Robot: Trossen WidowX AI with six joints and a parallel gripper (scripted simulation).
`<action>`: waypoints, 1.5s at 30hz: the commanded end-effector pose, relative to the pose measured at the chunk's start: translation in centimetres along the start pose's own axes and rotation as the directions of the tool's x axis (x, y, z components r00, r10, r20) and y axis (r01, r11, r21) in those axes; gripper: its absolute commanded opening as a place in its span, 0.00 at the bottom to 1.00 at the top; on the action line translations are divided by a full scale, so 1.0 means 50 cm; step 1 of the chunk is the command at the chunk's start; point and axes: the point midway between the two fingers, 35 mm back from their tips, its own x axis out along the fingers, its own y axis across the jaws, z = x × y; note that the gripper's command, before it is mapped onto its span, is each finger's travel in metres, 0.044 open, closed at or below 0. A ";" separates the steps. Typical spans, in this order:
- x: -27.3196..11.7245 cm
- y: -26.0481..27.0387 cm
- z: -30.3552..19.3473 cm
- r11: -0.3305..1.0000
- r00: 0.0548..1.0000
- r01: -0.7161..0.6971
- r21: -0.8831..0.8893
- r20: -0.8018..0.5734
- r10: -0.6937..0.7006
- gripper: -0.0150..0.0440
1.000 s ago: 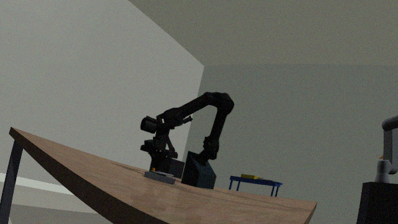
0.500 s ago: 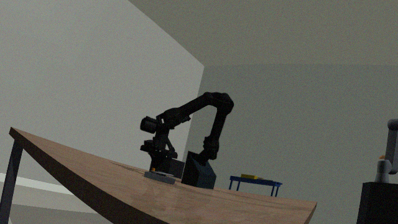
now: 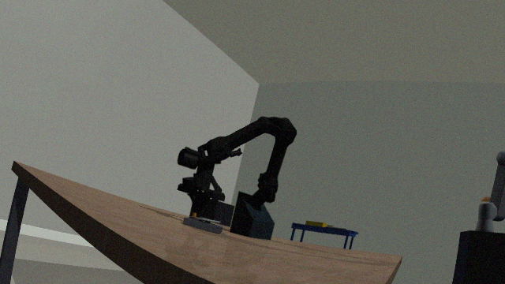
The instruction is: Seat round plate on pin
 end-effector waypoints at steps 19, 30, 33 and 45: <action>-0.002 0.005 0.031 1.000 1.000 -0.001 -0.011 0.014 0.001 0.25; -0.002 0.006 0.037 1.000 1.000 -0.001 -0.011 0.014 0.001 0.25; -0.002 0.008 0.042 1.000 1.000 -0.001 -0.011 0.014 0.001 0.25; -0.003 0.022 0.065 1.000 1.000 -0.002 -0.011 0.015 0.002 0.25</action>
